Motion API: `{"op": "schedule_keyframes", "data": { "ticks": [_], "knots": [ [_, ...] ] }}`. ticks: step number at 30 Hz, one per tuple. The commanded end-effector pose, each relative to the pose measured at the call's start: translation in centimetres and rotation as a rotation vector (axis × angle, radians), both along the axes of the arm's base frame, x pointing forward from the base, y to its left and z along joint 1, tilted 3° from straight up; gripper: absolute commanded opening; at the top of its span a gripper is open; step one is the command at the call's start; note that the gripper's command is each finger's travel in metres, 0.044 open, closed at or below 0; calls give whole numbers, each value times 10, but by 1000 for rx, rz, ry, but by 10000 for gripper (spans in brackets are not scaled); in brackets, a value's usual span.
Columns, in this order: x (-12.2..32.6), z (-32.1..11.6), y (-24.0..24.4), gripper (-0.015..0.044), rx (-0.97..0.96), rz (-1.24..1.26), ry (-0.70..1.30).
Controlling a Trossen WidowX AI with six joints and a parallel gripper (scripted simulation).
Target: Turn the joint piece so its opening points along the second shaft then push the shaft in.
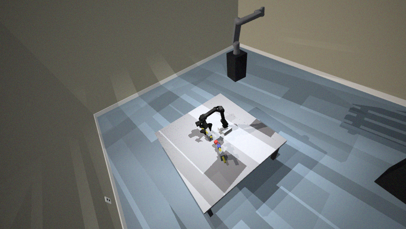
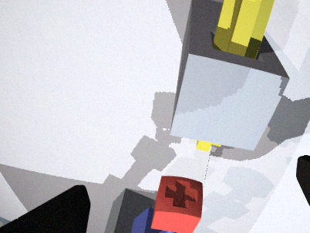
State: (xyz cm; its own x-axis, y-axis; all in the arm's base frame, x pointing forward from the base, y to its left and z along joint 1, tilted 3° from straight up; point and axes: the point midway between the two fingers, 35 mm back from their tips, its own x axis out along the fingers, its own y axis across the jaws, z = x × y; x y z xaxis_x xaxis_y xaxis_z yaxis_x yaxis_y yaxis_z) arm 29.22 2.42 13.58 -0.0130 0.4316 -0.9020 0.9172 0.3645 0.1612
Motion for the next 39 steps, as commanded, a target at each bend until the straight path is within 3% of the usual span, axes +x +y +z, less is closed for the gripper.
{"op": "schedule_keyframes", "data": {
  "ticks": [1,19,39],
  "knots": [
    [5,-2,-16,440,-40,99,-54],
    [16,-4,-100,440,-234,641,-250],
    [7,-1,-189,440,-360,1239,-281]
  ]
}}
